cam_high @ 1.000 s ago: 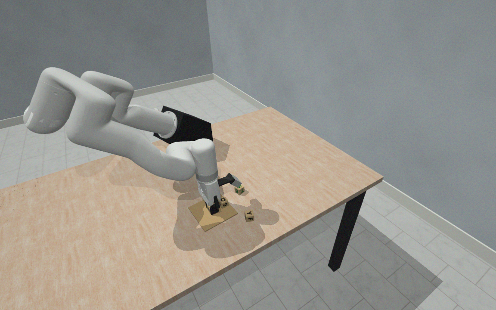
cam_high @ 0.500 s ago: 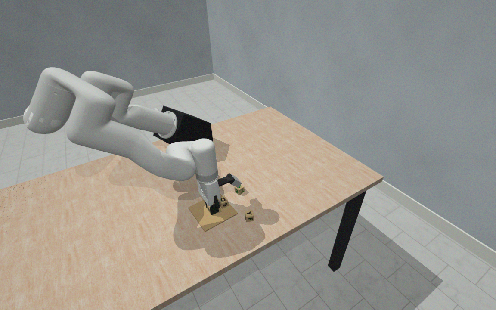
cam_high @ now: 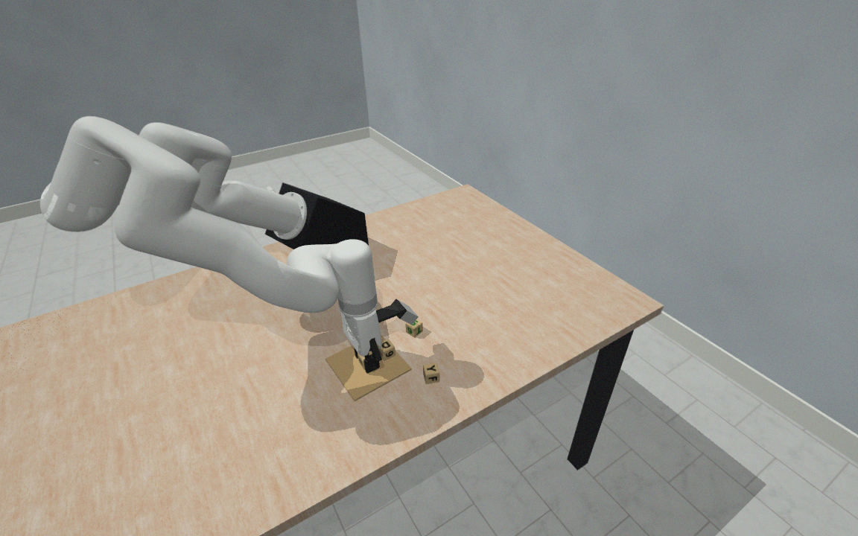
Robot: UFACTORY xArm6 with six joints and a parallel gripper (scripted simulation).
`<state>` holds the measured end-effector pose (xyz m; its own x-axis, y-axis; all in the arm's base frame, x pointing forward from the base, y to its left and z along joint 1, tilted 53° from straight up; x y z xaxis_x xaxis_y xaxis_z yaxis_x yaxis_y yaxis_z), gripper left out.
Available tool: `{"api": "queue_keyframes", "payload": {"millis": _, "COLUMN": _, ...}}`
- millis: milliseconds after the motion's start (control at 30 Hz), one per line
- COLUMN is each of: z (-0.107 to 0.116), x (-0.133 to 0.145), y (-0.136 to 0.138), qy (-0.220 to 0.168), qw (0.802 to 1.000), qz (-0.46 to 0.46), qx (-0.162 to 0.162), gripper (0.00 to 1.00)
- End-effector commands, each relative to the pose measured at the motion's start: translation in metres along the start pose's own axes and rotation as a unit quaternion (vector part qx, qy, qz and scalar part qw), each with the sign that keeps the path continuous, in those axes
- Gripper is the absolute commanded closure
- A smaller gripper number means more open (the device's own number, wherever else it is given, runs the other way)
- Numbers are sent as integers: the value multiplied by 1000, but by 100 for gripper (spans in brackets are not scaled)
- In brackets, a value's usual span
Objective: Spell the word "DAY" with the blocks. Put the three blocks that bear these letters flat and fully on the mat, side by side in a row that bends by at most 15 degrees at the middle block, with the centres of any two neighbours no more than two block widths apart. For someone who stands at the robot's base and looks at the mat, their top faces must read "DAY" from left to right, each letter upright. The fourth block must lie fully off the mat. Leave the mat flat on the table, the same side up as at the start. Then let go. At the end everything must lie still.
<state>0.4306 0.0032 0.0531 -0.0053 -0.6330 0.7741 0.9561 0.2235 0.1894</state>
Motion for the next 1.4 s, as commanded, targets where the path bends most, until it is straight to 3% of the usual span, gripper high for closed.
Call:
{"api": "queue_keyframes", "payload": {"millis": 0, "z": 1, "x": 0, "y": 1, "qy": 0, "qw": 1000, "qz": 0, "qx": 1, "gripper": 53}}
{"api": "queue_keyframes", "payload": {"millis": 300, "z": 6, "x": 0, "y": 1, "qy": 0, "qw": 1000, "qz": 0, "qx": 1, "gripper": 53}}
{"api": "queue_keyframes", "payload": {"millis": 567, "z": 29, "x": 0, "y": 1, "qy": 0, "qw": 1000, "qz": 0, "qx": 1, "gripper": 53}}
{"api": "queue_keyframes", "payload": {"millis": 933, "z": 83, "x": 0, "y": 1, "qy": 0, "qw": 1000, "qz": 0, "qx": 1, "gripper": 53}}
{"api": "queue_keyframes", "payload": {"millis": 1233, "z": 91, "x": 0, "y": 1, "qy": 0, "qw": 1000, "qz": 0, "qx": 1, "gripper": 53}}
{"api": "queue_keyframes", "payload": {"millis": 1267, "z": 91, "x": 0, "y": 1, "qy": 0, "qw": 1000, "qz": 0, "qx": 1, "gripper": 0}}
{"api": "queue_keyframes", "payload": {"millis": 1367, "z": 91, "x": 0, "y": 1, "qy": 0, "qw": 1000, "qz": 0, "qx": 1, "gripper": 0}}
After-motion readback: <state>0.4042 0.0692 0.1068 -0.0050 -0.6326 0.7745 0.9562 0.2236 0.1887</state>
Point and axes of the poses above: the point where the finger pads meet when closed, its own z axis back along the fingers, its own y axis across the jaws, x = y × z, the point moved 6 cm from there along z, back along the fingers, and after that the axes turned 5 degrees about z, right-handed, at the moved point
